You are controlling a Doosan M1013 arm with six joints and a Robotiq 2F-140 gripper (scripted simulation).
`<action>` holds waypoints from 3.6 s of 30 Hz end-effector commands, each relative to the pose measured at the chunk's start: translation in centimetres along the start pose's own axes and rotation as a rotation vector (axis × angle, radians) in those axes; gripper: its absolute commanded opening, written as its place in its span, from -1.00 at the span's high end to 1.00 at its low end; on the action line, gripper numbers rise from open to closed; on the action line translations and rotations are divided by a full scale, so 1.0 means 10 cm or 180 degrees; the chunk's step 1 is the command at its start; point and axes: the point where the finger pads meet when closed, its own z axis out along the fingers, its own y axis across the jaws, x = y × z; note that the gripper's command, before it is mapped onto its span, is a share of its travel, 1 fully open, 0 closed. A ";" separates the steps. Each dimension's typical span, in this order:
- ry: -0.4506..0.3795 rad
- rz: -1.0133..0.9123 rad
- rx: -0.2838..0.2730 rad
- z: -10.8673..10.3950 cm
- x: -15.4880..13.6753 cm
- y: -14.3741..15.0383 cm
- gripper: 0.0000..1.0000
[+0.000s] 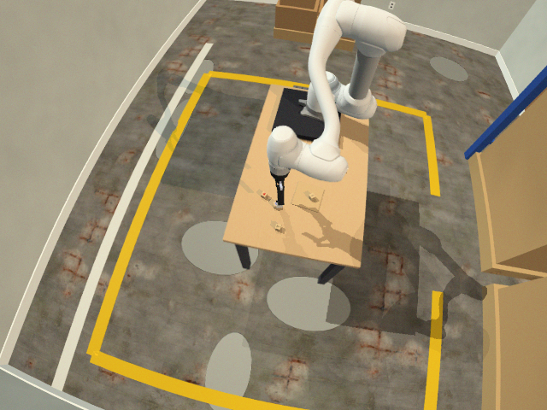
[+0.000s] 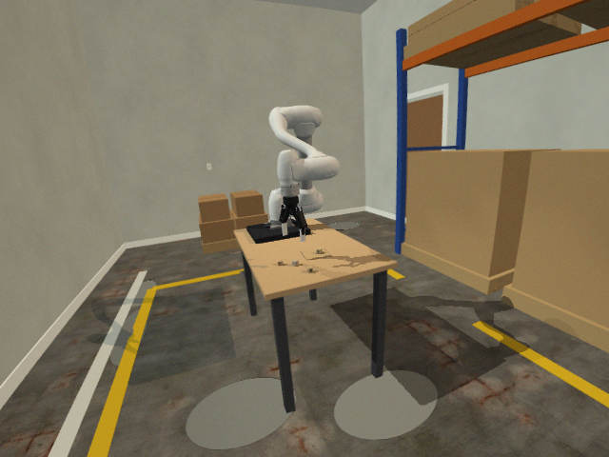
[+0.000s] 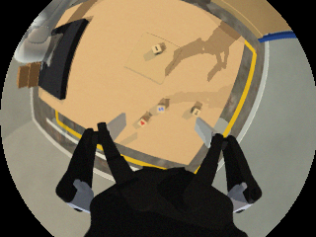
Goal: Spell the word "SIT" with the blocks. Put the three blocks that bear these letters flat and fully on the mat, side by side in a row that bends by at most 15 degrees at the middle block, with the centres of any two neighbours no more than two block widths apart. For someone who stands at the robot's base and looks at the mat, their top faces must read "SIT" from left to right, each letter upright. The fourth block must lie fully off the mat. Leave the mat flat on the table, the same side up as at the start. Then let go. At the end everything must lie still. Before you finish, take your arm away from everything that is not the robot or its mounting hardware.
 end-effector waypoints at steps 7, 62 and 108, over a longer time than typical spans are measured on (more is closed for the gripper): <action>0.0000 -0.0952 -0.0003 0.04 0.29 0.00 -1.00; -0.0012 -0.6323 -0.0007 0.31 1.85 -0.24 -1.00; -0.0012 -0.6324 -0.0008 0.33 1.85 -0.24 0.26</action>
